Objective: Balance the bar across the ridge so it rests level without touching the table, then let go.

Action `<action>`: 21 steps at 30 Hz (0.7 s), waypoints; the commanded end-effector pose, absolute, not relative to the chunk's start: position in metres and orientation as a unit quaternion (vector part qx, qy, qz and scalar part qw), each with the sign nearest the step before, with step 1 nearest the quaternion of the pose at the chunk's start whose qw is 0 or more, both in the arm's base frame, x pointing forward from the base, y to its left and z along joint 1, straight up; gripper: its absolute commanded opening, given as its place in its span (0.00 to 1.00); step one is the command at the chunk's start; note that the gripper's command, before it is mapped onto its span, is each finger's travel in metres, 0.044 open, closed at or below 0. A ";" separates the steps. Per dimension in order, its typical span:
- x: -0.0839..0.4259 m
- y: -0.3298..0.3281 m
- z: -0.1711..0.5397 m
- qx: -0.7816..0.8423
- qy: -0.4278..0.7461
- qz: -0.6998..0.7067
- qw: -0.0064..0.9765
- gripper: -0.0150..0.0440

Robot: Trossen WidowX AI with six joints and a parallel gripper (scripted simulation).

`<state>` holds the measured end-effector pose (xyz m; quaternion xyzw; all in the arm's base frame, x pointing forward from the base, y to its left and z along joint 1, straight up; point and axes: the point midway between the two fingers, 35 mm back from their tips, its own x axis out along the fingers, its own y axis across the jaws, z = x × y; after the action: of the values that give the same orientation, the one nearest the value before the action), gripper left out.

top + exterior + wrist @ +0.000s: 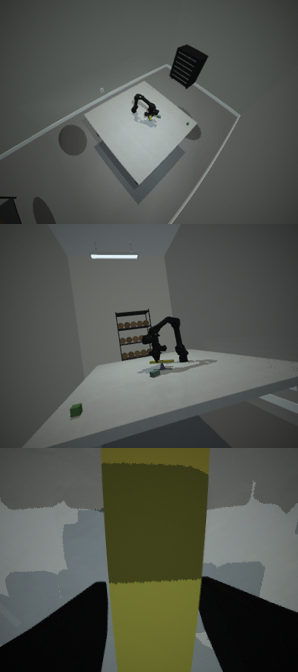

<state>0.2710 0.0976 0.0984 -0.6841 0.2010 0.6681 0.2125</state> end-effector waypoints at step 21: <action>0.274 0.099 0.129 -0.684 0.201 0.668 0.213 1.00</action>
<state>0.2694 0.0970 0.1068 -0.6795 0.2045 0.6730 0.2088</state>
